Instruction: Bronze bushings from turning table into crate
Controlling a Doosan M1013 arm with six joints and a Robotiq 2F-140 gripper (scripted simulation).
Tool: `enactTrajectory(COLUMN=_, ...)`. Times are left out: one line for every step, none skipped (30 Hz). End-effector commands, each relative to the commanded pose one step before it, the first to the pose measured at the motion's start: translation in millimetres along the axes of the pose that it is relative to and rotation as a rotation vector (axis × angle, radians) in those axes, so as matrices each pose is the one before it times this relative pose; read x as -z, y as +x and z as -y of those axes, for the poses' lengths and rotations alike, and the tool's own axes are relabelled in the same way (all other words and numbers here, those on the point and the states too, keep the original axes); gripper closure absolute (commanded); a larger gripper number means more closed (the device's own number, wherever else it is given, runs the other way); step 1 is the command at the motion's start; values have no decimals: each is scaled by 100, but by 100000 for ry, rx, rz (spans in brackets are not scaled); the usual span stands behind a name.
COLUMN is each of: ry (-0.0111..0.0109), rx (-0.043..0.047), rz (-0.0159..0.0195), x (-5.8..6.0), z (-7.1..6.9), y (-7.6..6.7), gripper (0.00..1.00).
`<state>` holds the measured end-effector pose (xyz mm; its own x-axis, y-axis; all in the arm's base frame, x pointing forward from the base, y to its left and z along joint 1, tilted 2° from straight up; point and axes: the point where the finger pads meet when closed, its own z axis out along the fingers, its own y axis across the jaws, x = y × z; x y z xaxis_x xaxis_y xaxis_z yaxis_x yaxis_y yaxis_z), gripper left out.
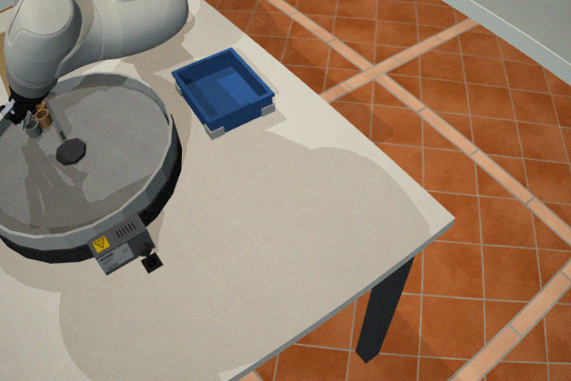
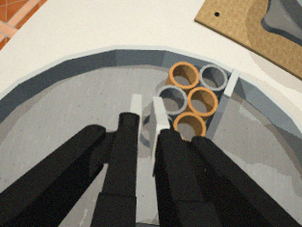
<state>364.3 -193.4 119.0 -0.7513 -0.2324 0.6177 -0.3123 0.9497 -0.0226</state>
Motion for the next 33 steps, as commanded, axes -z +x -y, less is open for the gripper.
enactTrajectory(ry=-7, rx=9, rz=15, x=4, z=-2, y=4, gripper=94)
enactTrajectory(ry=0, rx=0, rz=0, x=0, z=0, y=0, gripper=94)
enactTrajectory(ry=0, rx=0, rz=0, x=0, z=0, y=0, gripper=94)
enactTrajectory(ry=0, rx=0, rz=0, x=0, z=0, y=0, gripper=94)
enactTrajectory(ry=0, rx=0, rz=0, x=0, z=0, y=0, gripper=94)
enactTrajectory(ry=0, rx=0, rz=0, x=0, z=0, y=0, gripper=94)
enactTrajectory(ry=0, rx=0, rz=0, x=0, z=0, y=0, gripper=94)
enactTrajectory(ry=0, rx=0, rz=0, x=0, z=0, y=0, gripper=94)
enactTrajectory(ry=0, rx=0, rz=0, x=0, z=0, y=0, gripper=94)
enactTrajectory(ry=0, rx=0, rz=0, x=0, z=0, y=0, gripper=94)
enactTrajectory(ry=0, rx=0, rz=0, x=0, z=0, y=0, gripper=94)
enactTrajectory(ry=0, rx=0, rz=0, x=0, z=0, y=0, gripper=94)
enactTrajectory(ry=0, rx=0, rz=0, x=0, z=0, y=0, gripper=94)
enactTrajectory(ry=0, rx=0, rz=0, x=0, z=0, y=0, gripper=94)
enactTrajectory(ry=0, rx=0, rz=0, x=0, z=0, y=0, gripper=94)
enactTrajectory(ry=0, rx=0, rz=0, x=0, z=0, y=0, gripper=94)
enactTrajectory(ry=0, rx=0, rz=0, x=0, z=0, y=0, gripper=94)
enactTrajectory(ry=0, rx=0, rz=0, x=0, z=0, y=0, gripper=94)
enactTrajectory(ry=0, rx=0, rz=0, x=0, z=0, y=0, gripper=94)
enactTrajectory(ry=0, rx=0, rz=0, x=-2, z=0, y=-2, gripper=94)
enactTrajectory(ry=0, rx=0, rz=0, x=-14, z=0, y=-12, gripper=94)
enactTrajectory(ry=0, rx=0, rz=0, x=-28, z=0, y=-24, gripper=94)
enactTrajectory(ry=0, rx=0, rz=0, x=-40, z=0, y=-34, gripper=94)
enactTrajectory(ry=0, rx=0, rz=0, x=-44, z=0, y=-37, gripper=94)
enactTrajectory(ry=0, rx=0, rz=0, x=-40, z=0, y=-34, gripper=94)
enactTrajectory(ry=0, rx=0, rz=0, x=-28, z=0, y=-24, gripper=94)
enactTrajectory(ry=0, rx=0, rz=0, x=-14, z=0, y=-12, gripper=94)
enactTrajectory(ry=0, rx=0, rz=0, x=0, z=0, y=0, gripper=94)
enactTrajectory(ry=0, rx=0, rz=0, x=0, z=0, y=0, gripper=94)
enactTrajectory(ry=0, rx=0, rz=0, x=-2, z=0, y=-2, gripper=94)
enactTrajectory(ry=0, rx=0, rz=0, x=0, z=0, y=0, gripper=94)
enactTrajectory(ry=0, rx=0, rz=0, x=0, z=0, y=0, gripper=94)
enactTrajectory(ry=0, rx=0, rz=0, x=0, z=0, y=0, gripper=94)
